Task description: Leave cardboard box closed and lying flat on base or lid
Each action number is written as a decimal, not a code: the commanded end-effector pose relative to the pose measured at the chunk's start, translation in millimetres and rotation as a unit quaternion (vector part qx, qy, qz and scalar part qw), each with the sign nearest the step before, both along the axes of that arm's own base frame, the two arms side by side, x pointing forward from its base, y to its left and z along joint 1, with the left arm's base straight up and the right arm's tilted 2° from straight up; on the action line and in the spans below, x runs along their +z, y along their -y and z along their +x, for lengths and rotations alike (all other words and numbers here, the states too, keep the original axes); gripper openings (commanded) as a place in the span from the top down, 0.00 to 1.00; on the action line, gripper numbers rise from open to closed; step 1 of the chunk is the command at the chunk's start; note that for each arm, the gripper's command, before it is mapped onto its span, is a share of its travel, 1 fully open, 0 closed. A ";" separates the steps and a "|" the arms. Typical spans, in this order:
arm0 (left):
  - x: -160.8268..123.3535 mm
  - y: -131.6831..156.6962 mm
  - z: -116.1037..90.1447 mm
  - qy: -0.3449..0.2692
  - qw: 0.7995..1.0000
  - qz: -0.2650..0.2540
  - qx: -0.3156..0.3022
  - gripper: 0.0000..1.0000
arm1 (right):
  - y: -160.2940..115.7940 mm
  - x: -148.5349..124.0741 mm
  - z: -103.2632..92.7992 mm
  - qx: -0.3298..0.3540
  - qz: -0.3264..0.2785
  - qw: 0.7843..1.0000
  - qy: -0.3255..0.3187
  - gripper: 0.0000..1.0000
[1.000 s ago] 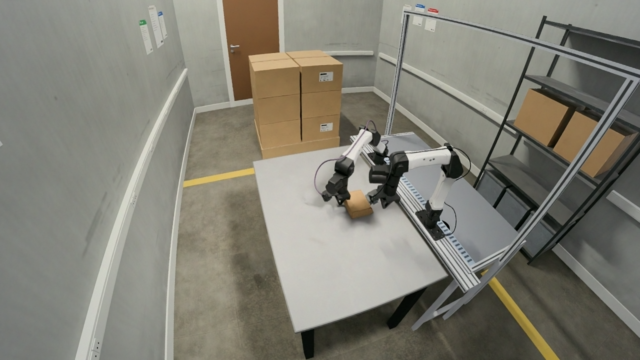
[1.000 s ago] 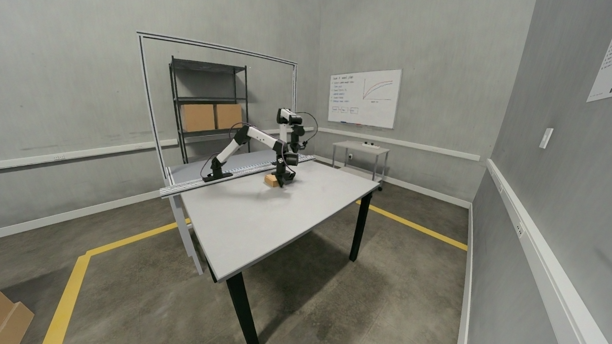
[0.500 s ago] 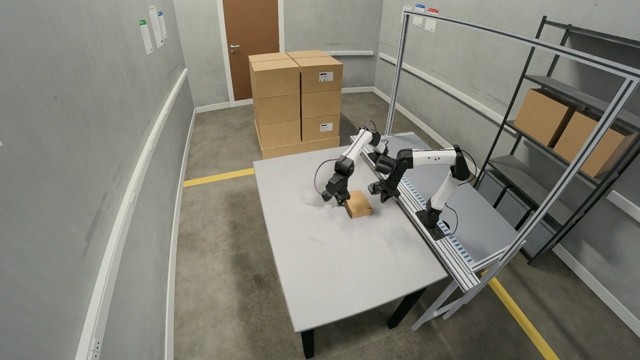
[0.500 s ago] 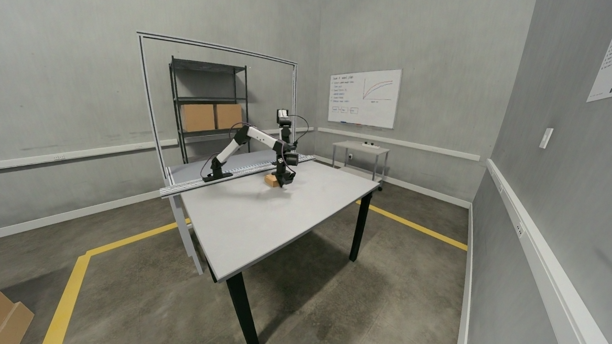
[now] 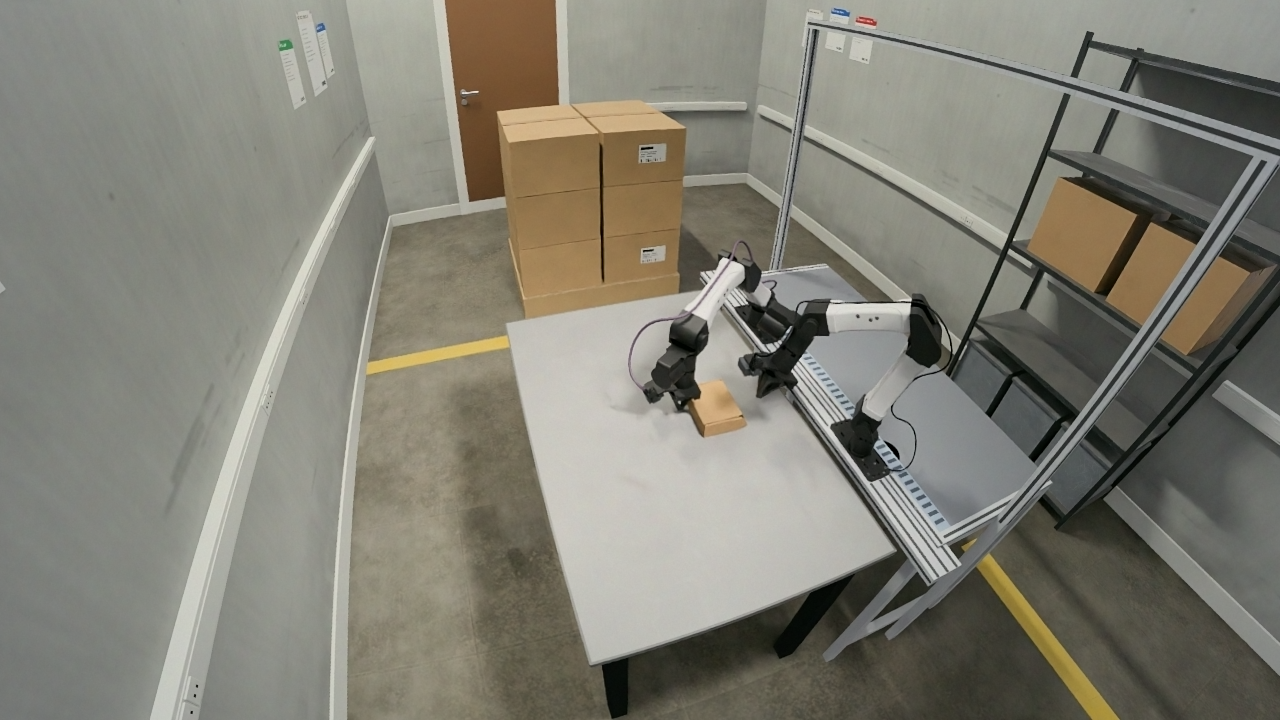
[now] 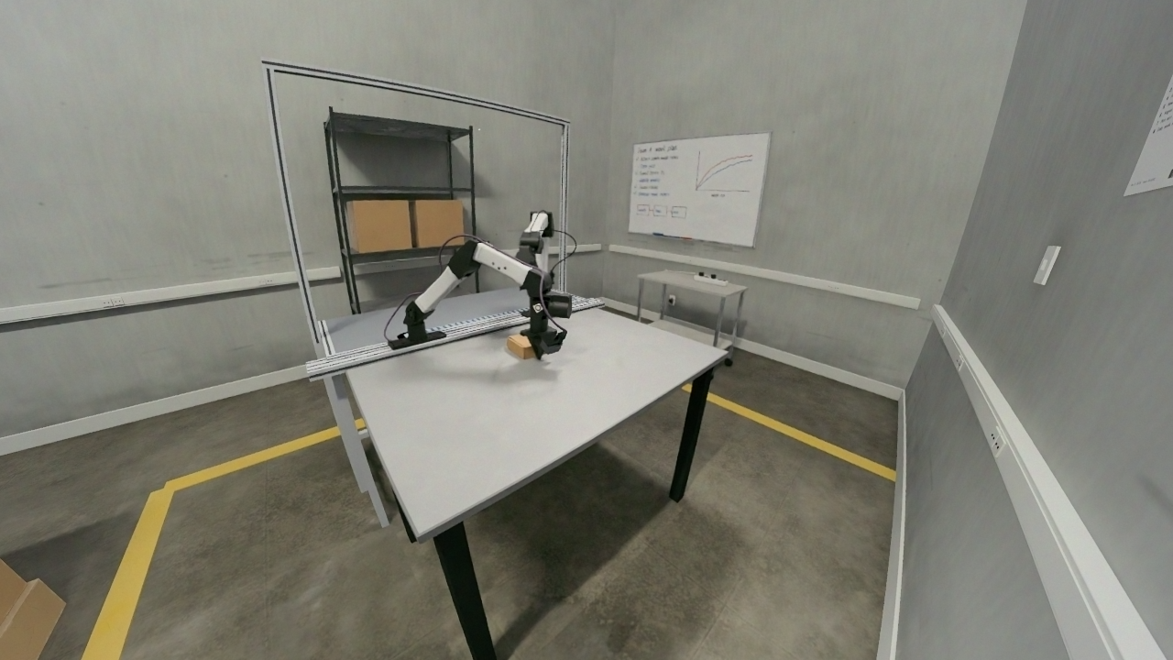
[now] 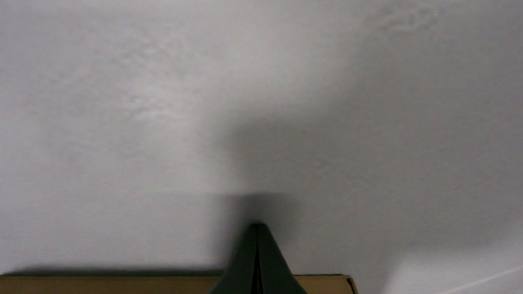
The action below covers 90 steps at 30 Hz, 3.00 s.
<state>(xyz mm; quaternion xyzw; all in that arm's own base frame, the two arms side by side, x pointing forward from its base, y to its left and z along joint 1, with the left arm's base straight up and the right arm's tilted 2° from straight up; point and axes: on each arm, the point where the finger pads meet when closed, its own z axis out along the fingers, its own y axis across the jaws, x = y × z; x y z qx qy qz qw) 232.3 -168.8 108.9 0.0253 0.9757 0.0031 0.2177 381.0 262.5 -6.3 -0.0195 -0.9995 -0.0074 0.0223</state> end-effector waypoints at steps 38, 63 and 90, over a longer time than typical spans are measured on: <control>-25.9 121.6 -17.1 0.306 0.951 -0.025 0.019 0.99 | -1.5 23.1 9.9 -0.008 0.019 0.999 0.028 0.99; -63.6 109.7 -17.6 0.303 0.953 -0.006 0.015 0.99 | -1.5 23.1 9.9 -0.008 0.019 0.999 0.028 0.99; -85.7 111.2 -11.6 0.299 0.954 -0.018 0.017 0.99 | -1.5 23.1 9.8 -0.008 0.019 0.999 0.028 0.99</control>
